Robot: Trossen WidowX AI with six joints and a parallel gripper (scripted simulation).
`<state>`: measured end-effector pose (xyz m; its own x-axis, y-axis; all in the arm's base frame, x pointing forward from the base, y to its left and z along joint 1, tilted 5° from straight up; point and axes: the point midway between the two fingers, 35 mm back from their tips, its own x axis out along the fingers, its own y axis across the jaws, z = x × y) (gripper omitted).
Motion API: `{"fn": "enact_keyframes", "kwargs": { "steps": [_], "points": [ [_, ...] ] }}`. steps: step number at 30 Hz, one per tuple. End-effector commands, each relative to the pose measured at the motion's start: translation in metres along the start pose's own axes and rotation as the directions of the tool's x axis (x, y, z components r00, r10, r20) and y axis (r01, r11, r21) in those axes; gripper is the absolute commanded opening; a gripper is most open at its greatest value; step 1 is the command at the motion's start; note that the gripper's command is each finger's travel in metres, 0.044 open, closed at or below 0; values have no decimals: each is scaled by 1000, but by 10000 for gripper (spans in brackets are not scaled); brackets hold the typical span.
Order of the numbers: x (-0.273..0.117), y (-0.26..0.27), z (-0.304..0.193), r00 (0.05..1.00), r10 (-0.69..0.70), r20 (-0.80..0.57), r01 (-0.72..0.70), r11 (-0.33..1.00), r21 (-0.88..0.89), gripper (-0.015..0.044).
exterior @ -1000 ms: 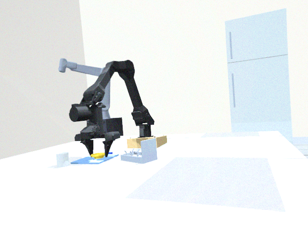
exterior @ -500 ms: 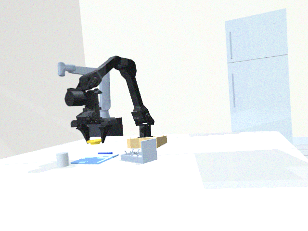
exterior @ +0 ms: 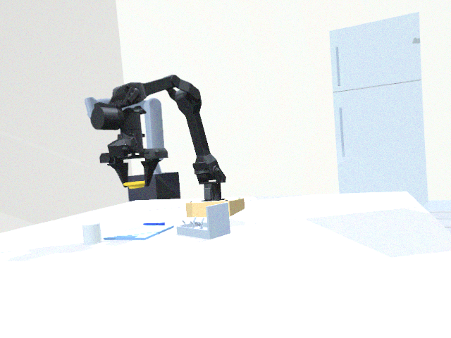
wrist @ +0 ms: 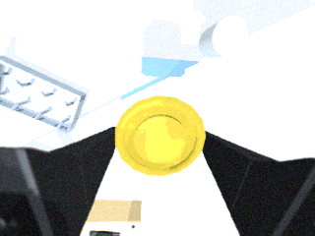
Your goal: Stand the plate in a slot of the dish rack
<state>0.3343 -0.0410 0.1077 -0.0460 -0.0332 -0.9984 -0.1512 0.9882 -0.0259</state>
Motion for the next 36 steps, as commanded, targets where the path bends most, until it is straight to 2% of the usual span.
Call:
{"fn": "enact_keyframes", "kwargs": {
  "steps": [1, 13, 26, 36],
  "points": [
    [-18, 0, 1, 1000, -1, 4, 1, 1000, 4, 0],
    [-48, 2, -1, 1000, -1, 4, 1, 1000, 9, 0],
    [-45, 103, -52, 1000, 8, 0, -7, 919, 393, 0],
    [-39, 106, -53, 999, 45, -19, -35, 938, 346, 0]
  ]
}}
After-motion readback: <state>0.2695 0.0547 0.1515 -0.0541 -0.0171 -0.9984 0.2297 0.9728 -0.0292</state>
